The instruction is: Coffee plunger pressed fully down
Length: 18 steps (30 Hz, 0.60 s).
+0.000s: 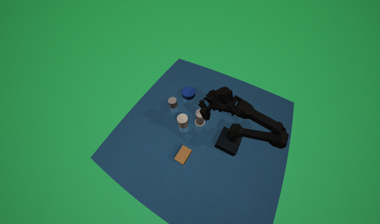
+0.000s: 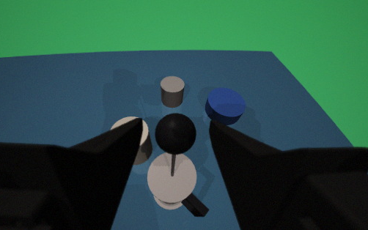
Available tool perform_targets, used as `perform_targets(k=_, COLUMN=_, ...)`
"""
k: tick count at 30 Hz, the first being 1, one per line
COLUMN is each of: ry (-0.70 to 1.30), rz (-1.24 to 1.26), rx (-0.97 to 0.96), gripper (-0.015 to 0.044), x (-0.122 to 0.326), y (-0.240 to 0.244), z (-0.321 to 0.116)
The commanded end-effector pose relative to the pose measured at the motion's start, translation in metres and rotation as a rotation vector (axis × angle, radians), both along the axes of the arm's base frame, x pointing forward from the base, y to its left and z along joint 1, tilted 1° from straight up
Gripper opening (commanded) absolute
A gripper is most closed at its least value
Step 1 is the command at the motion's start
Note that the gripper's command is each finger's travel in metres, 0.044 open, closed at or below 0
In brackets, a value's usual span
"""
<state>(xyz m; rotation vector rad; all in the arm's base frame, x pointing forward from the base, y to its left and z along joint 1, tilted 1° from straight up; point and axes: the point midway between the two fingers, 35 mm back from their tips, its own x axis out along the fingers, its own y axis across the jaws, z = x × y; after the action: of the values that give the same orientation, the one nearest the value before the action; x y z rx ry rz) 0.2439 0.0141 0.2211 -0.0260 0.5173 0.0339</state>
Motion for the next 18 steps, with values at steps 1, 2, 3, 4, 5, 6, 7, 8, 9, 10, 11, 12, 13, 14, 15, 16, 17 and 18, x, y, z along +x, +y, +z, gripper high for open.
perform_targets(k=1, ry=0.001, rz=0.005, rx=-0.001, gripper=0.0151, x=0.0002, y=0.0006, z=-0.0006)
perform_targets(k=2, ry=0.001, rz=0.005, rx=-0.001, gripper=0.0125, x=0.0002, y=0.0006, z=-0.0006)
perform_targets(k=3, ry=0.001, rz=0.005, rx=-0.001, gripper=0.0122, x=0.0002, y=0.0006, z=-0.0006)
perform_targets(k=4, ry=0.001, rz=0.005, rx=-0.001, gripper=0.0122, x=0.0002, y=0.0006, z=-0.0006)
perform_targets(k=5, ry=0.001, rz=0.005, rx=-0.001, gripper=0.0122, x=0.0002, y=0.0006, z=-0.0006)
perform_targets(k=6, ry=0.001, rz=0.005, rx=-0.001, gripper=0.0122, x=0.0002, y=0.0006, z=-0.0006)
perform_targets(k=7, ry=0.001, rz=0.005, rx=-0.001, gripper=0.0122, x=0.0002, y=0.0006, z=-0.0006)
perform_targets(k=8, ry=0.001, rz=0.005, rx=-0.001, gripper=0.0122, x=0.0002, y=0.0006, z=-0.0006)
perform_targets(k=9, ry=0.001, rz=0.005, rx=-0.001, gripper=0.0122, x=0.0002, y=0.0006, z=-0.0006)
perform_targets(k=10, ry=0.001, rz=0.005, rx=-0.001, gripper=0.0122, x=0.0002, y=0.0006, z=-0.0006)
perform_targets(k=11, ry=0.001, rz=0.005, rx=-0.001, gripper=0.0122, x=0.0002, y=0.0006, z=-0.0006)
perform_targets(k=12, ry=0.001, rz=0.005, rx=-0.001, gripper=0.0122, x=0.0002, y=0.0006, z=-0.0009)
perform_targets(k=13, ry=0.001, rz=0.005, rx=-0.001, gripper=0.0122, x=0.0003, y=0.0006, z=-0.0014)
perform_targets(k=14, ry=0.001, rz=0.005, rx=-0.001, gripper=0.0122, x=0.0005, y=0.0006, z=-0.0022)
perform_targets(k=15, ry=0.001, rz=0.005, rx=-0.001, gripper=0.0122, x=0.0006, y=0.0006, z=-0.0032)
perform_targets(k=16, ry=0.001, rz=0.005, rx=-0.001, gripper=0.0122, x=0.0009, y=0.0006, z=-0.0045)
perform_targets(k=17, ry=0.001, rz=0.005, rx=-0.001, gripper=0.0122, x=0.0011, y=0.0005, z=-0.0060)
perform_targets(k=18, ry=0.001, rz=0.005, rx=-0.001, gripper=0.0122, x=0.0014, y=0.0005, z=-0.0076)
